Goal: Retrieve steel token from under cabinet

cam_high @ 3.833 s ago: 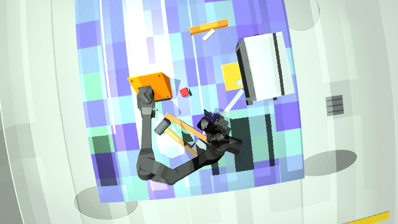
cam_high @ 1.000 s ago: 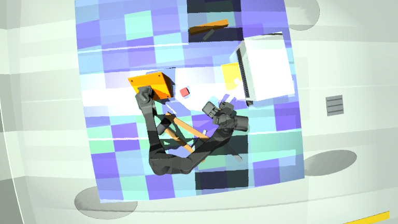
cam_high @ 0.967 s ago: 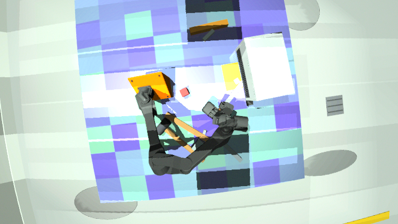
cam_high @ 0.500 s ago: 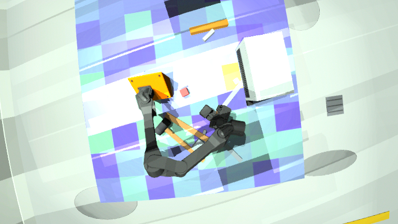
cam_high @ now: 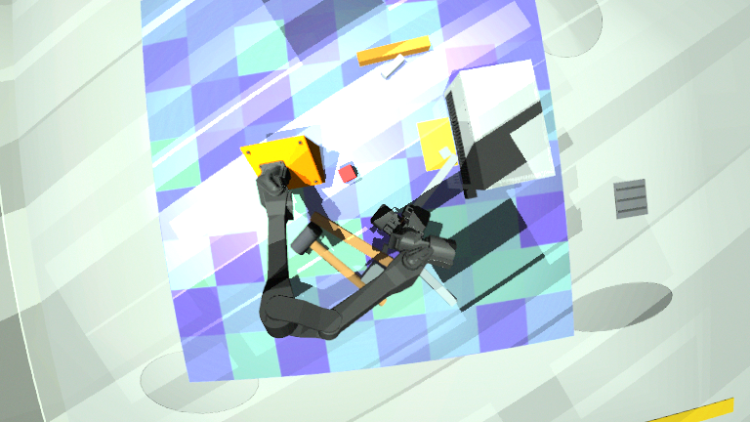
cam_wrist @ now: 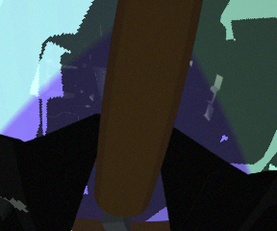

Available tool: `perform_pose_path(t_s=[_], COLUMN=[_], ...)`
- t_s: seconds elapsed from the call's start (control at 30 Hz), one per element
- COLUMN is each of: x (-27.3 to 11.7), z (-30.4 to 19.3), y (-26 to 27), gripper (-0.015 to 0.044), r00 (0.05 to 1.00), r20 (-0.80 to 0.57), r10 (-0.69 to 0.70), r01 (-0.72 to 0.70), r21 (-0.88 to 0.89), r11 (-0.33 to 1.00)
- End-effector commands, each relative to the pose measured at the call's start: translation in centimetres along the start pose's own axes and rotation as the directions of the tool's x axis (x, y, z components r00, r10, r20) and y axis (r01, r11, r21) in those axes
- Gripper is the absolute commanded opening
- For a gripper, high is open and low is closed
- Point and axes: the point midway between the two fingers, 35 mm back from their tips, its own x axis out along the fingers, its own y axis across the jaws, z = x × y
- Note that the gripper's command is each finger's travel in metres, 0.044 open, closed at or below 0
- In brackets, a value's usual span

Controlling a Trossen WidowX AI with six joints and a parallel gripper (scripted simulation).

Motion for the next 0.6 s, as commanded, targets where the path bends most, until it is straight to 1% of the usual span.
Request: perform_pose_path(t_s=[0.0,0.33,0.57], x=[0.1,0.1,-0.3], z=[-0.7,-2.5,-2.1], y=[0.0,-0.1,-0.1], gripper=[0.0000,0.0000,0.0000], r00=[1.000,1.000,1.000], r20=[-0.003,-0.004,-0.003], r10=[0.002,0.002,0.001], r01=[-0.002,-0.002,-0.001], r21=[0.000,0.000,-0.001], r11=[1.000,1.000,1.000])
